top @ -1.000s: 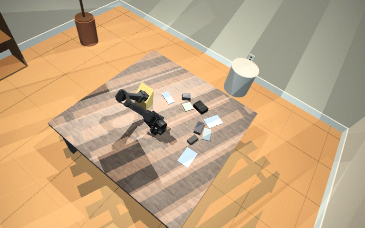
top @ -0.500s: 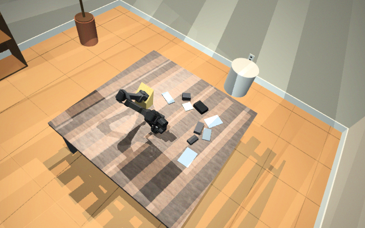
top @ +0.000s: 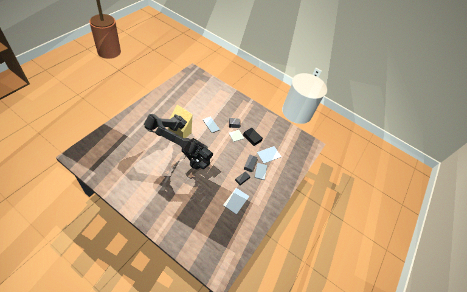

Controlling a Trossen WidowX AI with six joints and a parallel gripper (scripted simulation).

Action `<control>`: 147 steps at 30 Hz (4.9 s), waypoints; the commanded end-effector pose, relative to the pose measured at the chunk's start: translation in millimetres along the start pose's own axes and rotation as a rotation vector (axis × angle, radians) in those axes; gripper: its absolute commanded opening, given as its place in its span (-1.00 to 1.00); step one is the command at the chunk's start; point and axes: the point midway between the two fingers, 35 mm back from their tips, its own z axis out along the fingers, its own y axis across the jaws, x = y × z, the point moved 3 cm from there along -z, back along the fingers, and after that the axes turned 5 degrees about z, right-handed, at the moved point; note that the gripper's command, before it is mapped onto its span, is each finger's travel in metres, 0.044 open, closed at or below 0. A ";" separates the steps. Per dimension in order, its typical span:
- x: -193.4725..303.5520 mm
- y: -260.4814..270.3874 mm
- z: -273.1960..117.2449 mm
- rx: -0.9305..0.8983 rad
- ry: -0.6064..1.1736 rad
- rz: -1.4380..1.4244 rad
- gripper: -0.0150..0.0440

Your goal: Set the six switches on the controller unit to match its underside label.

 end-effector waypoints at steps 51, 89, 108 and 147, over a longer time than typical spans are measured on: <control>-32.7 2.4 -29.6 0.009 -0.011 0.002 0.65; -60.5 5.1 -43.5 0.009 -0.012 0.002 0.65; -75.4 6.5 -47.9 0.009 -0.013 0.002 0.65; -113.4 9.8 -52.6 0.009 -0.015 0.002 0.65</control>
